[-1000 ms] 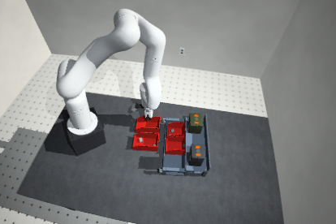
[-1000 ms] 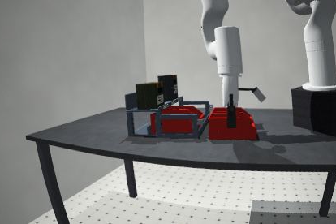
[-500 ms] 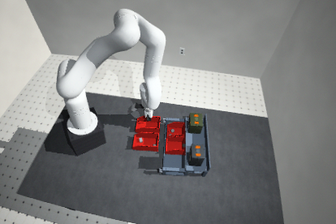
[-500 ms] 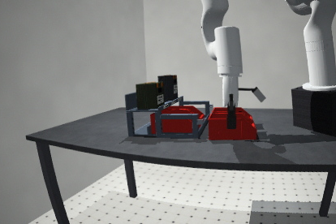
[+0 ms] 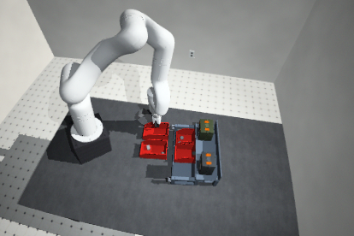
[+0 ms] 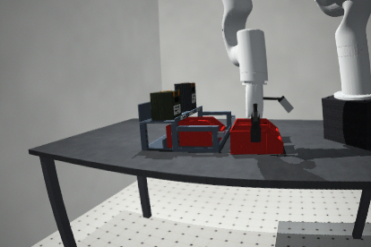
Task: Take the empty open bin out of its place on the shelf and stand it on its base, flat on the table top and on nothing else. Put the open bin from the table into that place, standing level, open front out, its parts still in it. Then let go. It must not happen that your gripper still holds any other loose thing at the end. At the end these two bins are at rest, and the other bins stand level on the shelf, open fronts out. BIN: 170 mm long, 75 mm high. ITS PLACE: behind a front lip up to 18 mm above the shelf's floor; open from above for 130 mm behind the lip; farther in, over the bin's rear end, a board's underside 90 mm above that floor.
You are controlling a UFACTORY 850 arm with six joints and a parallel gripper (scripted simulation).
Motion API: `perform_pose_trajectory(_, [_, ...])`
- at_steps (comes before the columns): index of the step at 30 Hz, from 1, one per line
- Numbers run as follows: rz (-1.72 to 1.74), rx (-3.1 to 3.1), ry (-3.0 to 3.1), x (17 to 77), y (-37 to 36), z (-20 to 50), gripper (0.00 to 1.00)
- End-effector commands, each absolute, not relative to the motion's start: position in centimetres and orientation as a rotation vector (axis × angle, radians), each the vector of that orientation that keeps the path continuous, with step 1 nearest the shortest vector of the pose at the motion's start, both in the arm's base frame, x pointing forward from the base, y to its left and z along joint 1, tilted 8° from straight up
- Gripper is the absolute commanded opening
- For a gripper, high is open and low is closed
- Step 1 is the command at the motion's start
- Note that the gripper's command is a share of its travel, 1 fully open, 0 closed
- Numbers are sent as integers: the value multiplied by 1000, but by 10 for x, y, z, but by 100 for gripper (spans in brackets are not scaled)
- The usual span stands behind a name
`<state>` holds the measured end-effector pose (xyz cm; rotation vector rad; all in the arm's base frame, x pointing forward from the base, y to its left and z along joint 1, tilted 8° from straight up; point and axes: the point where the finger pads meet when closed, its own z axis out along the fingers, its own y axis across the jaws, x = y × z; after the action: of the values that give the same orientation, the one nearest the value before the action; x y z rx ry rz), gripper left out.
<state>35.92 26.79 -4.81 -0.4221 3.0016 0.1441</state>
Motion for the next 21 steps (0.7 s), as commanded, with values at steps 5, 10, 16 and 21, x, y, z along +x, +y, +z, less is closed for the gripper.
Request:
perform_pose_trajectory(5, [145, -422, 3001, 360, 268, -48, 26])
perform_pose_trajectory(10, [145, -422, 3001, 360, 268, -47, 26])
perform_pose_trajectory(16, [145, -422, 3001, 359, 268, -46, 26])
perform_pose_trajectory(21, [145, -422, 3001, 359, 267, -41, 26])
